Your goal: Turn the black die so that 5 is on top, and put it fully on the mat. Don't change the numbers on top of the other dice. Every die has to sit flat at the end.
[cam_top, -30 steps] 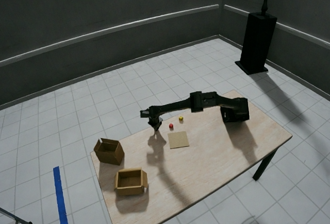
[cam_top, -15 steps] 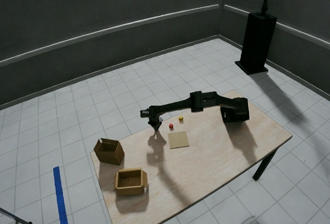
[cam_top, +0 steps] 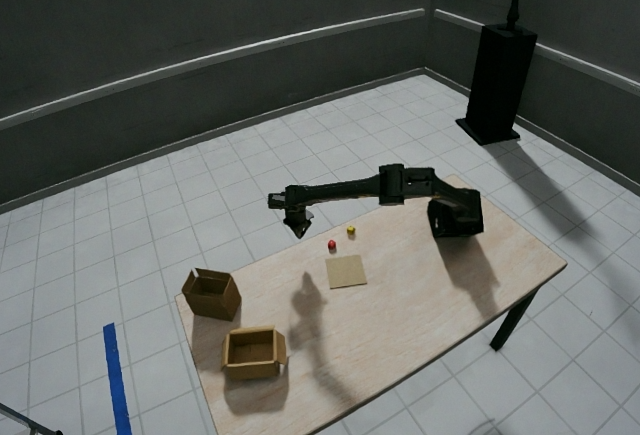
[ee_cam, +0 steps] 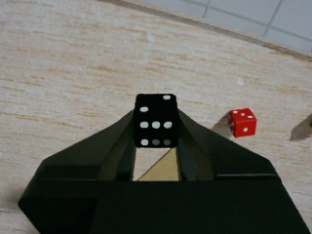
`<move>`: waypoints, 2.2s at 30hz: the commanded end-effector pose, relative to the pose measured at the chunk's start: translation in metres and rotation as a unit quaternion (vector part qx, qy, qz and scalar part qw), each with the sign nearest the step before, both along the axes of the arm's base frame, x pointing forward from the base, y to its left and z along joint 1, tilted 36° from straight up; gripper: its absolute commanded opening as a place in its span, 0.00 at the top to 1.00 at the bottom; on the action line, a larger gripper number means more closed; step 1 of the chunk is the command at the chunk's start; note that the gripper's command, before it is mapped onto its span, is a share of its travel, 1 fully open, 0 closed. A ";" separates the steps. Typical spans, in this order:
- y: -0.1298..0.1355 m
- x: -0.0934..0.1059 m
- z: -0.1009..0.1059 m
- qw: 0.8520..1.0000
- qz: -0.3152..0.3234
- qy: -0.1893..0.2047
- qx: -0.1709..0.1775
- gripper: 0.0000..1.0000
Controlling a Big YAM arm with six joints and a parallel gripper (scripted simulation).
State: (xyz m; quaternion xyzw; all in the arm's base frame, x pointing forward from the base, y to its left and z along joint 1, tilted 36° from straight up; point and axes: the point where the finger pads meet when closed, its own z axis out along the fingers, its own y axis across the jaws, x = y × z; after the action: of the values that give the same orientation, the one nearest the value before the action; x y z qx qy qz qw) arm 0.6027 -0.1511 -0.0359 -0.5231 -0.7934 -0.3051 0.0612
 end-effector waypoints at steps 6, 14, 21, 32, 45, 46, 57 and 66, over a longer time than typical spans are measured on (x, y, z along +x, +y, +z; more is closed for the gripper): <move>0.001 -0.010 0.000 1.000 0.016 0.014 0.006 0.80; -0.014 0.006 0.026 1.000 0.010 -0.013 -0.007 0.80; 0.009 0.000 0.027 0.998 0.054 -0.035 -0.015 0.80; 0.013 -0.014 0.034 0.977 0.168 -0.121 -0.051 0.80; 0.032 -0.024 0.039 0.936 0.281 -0.196 -0.080 0.80; 0.032 -0.025 0.040 0.933 0.288 -0.200 -0.082 0.80; 0.048 -0.039 0.045 0.864 0.404 -0.278 -0.114 0.80; 0.065 -0.048 0.049 0.803 0.480 -0.328 -0.132 0.80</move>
State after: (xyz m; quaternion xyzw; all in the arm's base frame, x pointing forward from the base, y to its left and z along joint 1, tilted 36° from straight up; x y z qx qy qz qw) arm 0.5463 -0.0943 -0.0053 -0.0216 -0.9507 -0.2944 -0.0949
